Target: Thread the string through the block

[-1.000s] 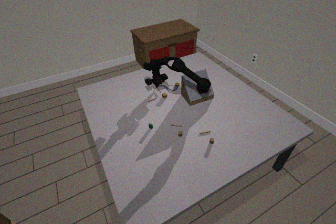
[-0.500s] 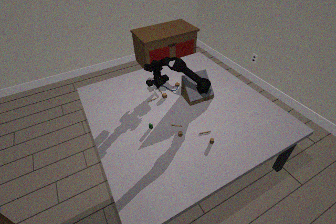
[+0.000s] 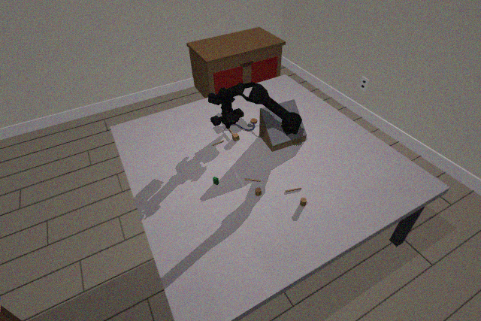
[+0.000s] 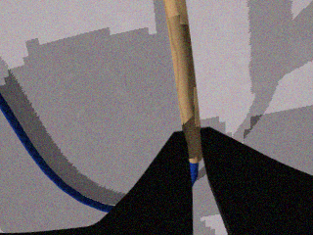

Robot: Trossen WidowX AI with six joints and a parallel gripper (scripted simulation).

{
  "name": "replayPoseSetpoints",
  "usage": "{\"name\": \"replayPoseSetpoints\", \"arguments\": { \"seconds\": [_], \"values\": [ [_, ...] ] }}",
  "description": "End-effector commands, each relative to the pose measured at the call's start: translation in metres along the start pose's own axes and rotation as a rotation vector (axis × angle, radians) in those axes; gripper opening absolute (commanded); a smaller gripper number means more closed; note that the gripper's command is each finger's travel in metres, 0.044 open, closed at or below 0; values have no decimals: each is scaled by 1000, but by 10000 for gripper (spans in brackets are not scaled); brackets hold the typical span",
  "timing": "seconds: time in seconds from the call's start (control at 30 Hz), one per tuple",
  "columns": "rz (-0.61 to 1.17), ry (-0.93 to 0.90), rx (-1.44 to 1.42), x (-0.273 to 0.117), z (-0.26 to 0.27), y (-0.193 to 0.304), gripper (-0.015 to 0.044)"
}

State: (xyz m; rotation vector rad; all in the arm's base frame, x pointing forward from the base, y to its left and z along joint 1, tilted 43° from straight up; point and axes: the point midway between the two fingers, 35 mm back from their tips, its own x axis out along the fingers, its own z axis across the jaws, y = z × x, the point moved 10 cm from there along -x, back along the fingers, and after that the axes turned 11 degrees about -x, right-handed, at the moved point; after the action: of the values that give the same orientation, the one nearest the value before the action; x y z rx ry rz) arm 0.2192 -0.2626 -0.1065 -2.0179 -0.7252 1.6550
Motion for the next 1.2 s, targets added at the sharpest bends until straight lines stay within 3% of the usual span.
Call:
{"name": "replayPoseSetpoints", "arguments": {
  "seconds": [0.0, 1.17],
  "values": [
    [0, 4, 2, -1, -1, -6, 0],
    [3, 4, 3, -1, -7, -38, 0]
  ]
}}
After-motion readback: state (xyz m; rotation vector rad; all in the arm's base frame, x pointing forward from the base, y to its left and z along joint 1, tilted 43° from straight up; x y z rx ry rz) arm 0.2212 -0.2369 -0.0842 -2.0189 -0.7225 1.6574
